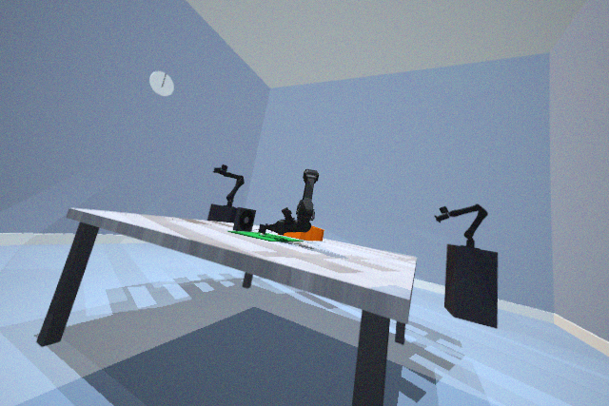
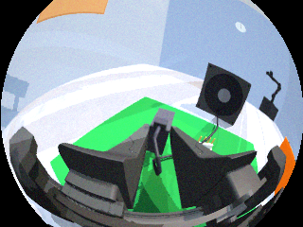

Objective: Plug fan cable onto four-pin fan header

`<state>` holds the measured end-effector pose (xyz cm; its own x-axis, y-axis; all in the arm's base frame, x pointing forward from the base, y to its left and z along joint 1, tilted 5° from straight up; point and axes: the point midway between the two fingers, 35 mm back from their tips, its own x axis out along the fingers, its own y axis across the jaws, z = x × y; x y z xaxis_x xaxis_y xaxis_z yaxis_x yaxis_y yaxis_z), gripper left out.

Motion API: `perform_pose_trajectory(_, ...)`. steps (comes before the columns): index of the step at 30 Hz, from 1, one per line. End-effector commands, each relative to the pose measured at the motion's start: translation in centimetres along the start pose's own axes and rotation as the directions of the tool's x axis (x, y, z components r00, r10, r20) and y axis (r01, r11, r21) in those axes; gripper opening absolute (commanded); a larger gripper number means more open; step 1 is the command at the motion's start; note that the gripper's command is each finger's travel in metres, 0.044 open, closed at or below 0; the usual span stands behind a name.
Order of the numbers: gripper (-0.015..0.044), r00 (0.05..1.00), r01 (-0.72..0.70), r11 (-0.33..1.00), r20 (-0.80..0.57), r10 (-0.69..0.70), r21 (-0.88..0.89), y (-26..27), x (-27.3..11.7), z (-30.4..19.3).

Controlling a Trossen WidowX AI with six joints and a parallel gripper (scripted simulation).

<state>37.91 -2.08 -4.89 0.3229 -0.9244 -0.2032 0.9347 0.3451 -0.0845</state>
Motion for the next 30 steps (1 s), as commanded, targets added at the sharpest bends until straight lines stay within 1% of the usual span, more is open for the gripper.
perform_pose_trajectory(1, 0.0, 1.0, 0.0, 1.0, 0.0, 0.0, 0.003, 0.0, 0.08, -0.46)
perform_pose_trajectory(14, 0.0, 1.0, 0.0, 1.0, 0.0, 0.0, 0.002, 0.01, 0.27, -1.44)
perform_pose_trajectory(30, 0.0, 1.0, 0.0, 1.0, 0.0, 0.0, 0.0, 0.02, 0.2, -1.05)
